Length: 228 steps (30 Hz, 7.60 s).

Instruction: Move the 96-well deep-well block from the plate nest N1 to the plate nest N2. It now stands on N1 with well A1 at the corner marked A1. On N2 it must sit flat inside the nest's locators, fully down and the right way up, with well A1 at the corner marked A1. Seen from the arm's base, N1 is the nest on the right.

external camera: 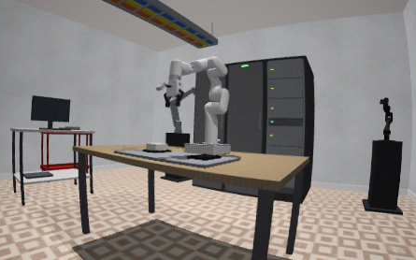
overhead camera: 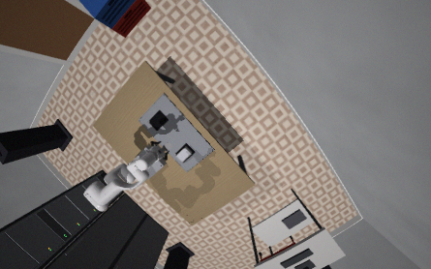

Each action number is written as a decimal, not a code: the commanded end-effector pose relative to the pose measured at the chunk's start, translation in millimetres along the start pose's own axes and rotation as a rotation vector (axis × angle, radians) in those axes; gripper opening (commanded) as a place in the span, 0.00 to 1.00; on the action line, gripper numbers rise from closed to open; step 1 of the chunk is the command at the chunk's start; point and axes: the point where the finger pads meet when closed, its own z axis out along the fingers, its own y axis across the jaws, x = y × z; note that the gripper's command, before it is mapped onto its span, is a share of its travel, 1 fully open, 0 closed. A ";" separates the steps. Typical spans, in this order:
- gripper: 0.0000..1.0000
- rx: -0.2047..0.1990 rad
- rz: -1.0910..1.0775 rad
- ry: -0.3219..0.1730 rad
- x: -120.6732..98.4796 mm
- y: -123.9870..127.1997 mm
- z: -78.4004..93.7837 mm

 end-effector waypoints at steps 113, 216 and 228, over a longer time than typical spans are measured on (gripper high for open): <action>1.00 0.001 -0.105 -0.053 -43.2 171.0 240.5; 0.00 0.001 -0.105 -0.053 -44.4 171.4 260.1; 0.00 0.001 -0.105 -0.053 -44.3 171.4 258.8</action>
